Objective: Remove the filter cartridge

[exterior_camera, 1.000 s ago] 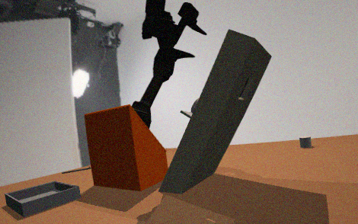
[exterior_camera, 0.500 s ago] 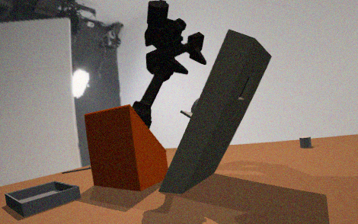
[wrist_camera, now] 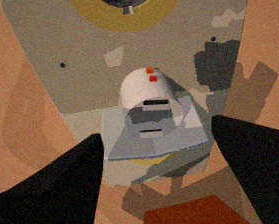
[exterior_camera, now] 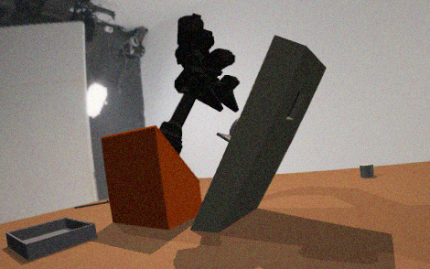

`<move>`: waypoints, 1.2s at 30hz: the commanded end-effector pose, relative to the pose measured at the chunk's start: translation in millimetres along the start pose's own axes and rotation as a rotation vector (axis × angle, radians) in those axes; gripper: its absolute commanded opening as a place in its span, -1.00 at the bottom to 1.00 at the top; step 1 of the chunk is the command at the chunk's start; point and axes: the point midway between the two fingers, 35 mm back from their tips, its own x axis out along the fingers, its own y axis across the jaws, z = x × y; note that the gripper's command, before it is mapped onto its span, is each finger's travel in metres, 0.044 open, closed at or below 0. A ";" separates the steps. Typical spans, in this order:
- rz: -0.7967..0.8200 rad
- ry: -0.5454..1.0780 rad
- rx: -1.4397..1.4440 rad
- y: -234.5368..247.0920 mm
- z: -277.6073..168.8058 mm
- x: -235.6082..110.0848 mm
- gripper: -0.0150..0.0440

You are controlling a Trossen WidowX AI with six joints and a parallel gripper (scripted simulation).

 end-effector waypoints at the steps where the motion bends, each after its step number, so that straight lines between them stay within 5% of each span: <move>1: 0.005 0.020 -0.022 -1.6 -4.5 5.8 0.54; 34: 0.007 0.018 -0.023 -0.6 -5.3 53.3 0.54; 36: 0.001 0.014 -0.033 -0.6 -3.0 50.3 0.36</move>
